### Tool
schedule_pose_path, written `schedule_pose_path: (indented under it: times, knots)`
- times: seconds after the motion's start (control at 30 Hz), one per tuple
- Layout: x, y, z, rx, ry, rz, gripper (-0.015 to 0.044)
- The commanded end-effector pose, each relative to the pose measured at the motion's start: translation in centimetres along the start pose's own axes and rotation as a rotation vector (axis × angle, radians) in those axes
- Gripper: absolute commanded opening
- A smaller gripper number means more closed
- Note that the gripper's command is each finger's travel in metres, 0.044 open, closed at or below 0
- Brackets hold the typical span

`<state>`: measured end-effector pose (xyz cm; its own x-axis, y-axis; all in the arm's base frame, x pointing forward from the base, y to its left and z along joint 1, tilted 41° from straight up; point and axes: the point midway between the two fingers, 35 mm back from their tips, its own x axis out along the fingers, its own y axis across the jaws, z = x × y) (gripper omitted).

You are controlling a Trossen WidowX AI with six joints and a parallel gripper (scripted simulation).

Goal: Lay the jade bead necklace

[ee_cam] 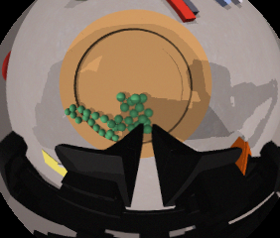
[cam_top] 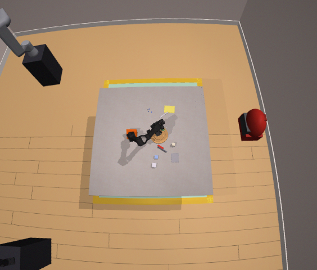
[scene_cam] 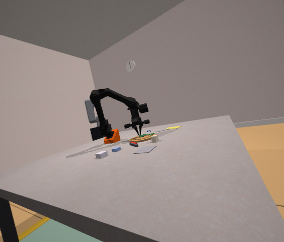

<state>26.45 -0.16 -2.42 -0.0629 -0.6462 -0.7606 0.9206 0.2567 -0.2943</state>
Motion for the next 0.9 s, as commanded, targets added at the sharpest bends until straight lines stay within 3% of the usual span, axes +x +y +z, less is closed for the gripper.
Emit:
schedule_pose_path:
  times: [0.0, 0.87]
  knots:
    - [0.2, -1.4, -0.6, -0.002, 0.003, -0.005, 0.0000]
    - [1.0, -2.5, -1.0, -0.002, 0.002, -0.006, 0.0000]
